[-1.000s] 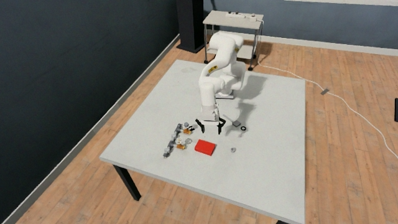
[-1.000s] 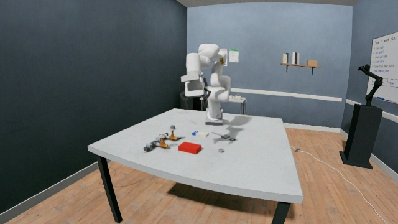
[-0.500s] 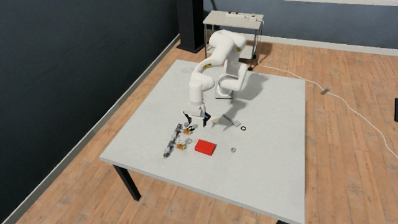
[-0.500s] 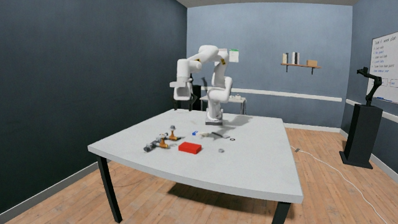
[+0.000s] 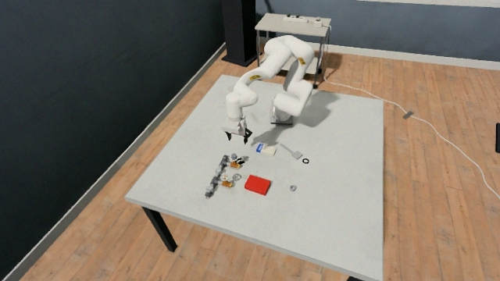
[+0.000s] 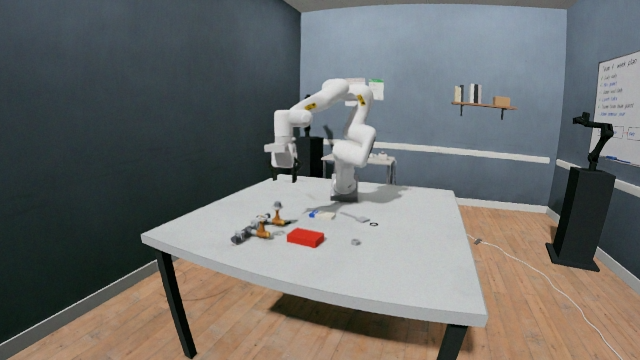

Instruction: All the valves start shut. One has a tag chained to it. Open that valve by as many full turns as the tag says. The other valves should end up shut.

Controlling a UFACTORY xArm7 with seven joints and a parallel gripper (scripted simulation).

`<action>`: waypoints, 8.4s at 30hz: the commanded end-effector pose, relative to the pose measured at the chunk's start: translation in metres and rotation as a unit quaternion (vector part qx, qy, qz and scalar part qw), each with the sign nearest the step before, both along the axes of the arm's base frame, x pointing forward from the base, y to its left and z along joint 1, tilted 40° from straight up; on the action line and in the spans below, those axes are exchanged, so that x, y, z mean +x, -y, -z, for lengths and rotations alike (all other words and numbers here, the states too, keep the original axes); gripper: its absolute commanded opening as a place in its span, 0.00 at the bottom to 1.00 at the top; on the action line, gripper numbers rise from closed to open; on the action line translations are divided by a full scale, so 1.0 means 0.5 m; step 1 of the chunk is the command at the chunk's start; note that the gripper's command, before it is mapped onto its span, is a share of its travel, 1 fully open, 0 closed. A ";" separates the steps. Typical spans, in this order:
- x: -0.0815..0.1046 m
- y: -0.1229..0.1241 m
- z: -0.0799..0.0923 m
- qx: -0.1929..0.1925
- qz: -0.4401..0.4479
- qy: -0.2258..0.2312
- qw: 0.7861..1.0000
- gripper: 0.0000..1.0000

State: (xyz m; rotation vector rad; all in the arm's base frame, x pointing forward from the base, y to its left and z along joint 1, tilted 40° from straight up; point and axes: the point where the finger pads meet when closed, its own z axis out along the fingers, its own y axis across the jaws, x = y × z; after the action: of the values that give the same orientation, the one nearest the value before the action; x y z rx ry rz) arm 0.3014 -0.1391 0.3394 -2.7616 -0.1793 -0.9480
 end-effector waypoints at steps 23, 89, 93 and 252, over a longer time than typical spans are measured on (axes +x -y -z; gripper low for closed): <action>-0.012 0.022 0.018 -0.003 0.001 0.001 1.000 1.00; 0.130 0.009 0.037 0.352 0.449 -0.137 0.810 1.00; 0.130 0.009 0.037 0.391 0.505 -0.156 0.753 1.00; 0.202 -0.021 0.128 -0.322 -0.400 0.122 0.849 0.00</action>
State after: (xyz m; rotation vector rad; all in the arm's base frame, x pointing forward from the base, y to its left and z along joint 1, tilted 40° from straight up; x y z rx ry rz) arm 0.4021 -0.1283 0.2736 -2.7130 -1.4738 -1.0583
